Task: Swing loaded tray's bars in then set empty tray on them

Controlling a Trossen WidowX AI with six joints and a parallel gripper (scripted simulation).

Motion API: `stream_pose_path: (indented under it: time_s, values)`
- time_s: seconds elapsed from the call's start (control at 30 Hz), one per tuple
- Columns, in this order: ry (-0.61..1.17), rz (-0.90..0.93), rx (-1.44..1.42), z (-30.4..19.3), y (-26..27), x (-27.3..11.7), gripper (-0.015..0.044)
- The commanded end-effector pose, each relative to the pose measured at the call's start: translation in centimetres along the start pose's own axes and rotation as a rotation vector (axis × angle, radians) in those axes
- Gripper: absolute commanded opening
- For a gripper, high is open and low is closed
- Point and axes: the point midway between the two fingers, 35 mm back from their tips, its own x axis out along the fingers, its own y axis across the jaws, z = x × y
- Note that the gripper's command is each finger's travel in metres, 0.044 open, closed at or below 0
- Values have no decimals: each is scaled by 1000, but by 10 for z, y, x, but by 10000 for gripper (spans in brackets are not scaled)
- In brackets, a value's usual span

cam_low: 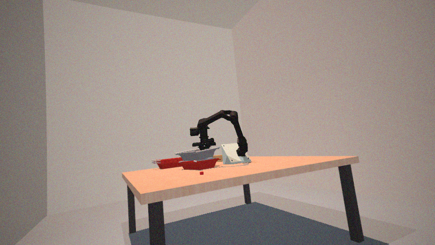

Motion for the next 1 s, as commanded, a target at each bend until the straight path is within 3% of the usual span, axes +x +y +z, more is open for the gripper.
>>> stream_pose_path:
  time_s: [0.0,0.57,0.97]
  values:
    - [-4,35,-9,4,4,7,0]
    - [-4,35,-9,4,4,7,0]
    - [-4,35,-9,4,4,7,176]
